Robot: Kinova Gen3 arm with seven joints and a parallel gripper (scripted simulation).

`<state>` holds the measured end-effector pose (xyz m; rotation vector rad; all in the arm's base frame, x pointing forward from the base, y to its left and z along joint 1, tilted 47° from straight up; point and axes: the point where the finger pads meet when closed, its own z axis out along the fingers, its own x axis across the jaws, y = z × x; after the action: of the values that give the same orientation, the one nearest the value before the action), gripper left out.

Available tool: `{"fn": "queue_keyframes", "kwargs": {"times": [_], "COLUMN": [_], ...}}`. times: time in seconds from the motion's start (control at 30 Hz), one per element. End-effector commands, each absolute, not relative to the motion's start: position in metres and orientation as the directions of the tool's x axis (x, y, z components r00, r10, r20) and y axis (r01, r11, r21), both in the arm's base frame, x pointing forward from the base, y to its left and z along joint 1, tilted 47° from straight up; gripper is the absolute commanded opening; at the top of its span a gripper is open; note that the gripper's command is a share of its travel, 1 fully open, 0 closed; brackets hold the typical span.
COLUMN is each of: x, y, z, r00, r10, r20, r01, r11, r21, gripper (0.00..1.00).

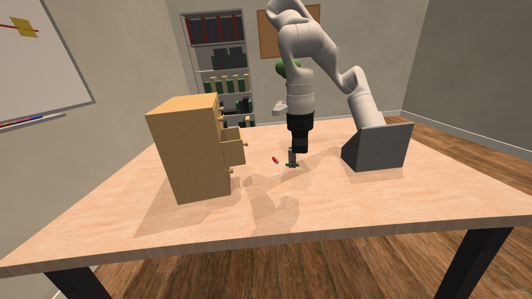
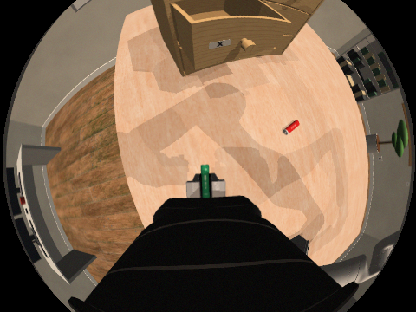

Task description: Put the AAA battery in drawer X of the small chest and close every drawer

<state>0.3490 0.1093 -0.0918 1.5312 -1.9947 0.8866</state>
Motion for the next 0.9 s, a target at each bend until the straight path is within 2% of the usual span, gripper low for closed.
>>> {"fn": "queue_keyframes", "kwargs": {"times": [0.0,0.87], "x": [0.3494,0.3505], "y": [0.1104,0.1084], "z": [-0.0914,-0.0893], "r00": [-0.267,-0.321], "r10": [-0.661,-0.65], "r20": [0.702,0.689], "r01": [-0.964,-0.947], "r11": [0.168,0.205], "r21": [-0.208,-0.248], "gripper": [0.24,0.24]}}
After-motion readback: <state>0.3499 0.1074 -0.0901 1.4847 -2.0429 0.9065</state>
